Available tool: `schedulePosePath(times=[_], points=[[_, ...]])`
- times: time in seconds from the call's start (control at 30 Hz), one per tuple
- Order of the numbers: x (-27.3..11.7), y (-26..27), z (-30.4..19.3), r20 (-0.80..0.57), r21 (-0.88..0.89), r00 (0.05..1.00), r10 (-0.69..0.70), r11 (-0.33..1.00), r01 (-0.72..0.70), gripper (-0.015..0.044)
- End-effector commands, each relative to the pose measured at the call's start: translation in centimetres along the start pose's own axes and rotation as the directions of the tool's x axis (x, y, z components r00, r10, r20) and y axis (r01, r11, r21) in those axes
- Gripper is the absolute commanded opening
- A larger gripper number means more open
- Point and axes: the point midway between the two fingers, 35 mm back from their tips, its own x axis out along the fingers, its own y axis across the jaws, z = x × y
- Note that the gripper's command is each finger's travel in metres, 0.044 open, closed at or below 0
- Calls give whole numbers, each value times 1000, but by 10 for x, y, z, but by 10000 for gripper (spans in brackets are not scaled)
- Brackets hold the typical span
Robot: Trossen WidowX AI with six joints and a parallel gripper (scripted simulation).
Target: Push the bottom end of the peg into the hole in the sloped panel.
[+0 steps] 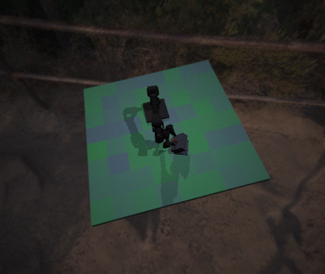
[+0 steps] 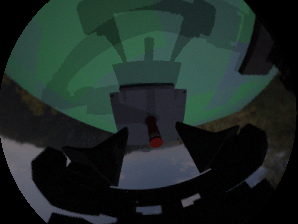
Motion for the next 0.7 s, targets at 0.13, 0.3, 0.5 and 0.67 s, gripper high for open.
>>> schedulePosePath(times=[0.13, 0.3, 0.5, 0.67], points=[[-12, 2, 0, 1, -3, 1000, 0, 1000, 0, 440], [-21, 3, 1, 3, -2, 1000, -2, 1000, 2, 440], [-32, 4, 1, 5, -1, 1000, -3, 1000, 3, 440], [-40, 5, 2, 6, 0, 1000, -5, 1000, 5, 440]])
